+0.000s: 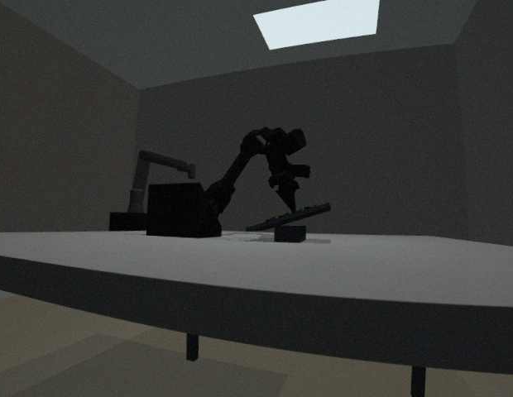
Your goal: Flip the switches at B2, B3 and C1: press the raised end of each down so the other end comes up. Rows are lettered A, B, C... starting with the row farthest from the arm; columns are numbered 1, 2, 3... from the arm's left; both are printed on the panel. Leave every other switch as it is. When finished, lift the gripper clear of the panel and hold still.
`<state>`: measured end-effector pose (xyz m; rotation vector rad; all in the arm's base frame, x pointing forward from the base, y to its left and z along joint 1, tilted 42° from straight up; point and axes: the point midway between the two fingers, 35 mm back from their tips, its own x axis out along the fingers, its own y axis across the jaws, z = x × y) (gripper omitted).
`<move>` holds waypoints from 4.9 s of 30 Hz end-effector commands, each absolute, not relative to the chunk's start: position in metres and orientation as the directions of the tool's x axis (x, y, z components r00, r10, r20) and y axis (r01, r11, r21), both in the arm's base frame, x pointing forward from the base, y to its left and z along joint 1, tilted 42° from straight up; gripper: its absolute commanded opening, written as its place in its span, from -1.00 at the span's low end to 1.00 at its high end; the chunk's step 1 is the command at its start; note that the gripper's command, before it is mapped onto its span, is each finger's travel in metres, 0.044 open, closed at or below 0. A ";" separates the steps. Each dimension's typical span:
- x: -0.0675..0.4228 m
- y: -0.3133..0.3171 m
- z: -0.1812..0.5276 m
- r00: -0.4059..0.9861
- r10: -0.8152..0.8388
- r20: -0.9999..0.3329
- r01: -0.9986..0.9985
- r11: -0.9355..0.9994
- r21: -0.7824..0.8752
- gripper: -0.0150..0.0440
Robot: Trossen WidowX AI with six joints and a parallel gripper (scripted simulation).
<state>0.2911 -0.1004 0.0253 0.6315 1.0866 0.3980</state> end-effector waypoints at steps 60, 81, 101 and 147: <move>0.264 -0.071 0.069 0.376 0.605 -0.702 0.007 0.756 0.655 -0.49; 0.273 -0.057 0.053 0.376 0.605 -0.701 0.007 0.755 0.655 -0.49; 0.274 -0.057 0.052 0.376 0.605 -0.701 0.007 0.755 0.656 -0.49; 0.252 -0.106 0.088 0.399 0.597 -0.696 0.009 0.757 0.654 -0.49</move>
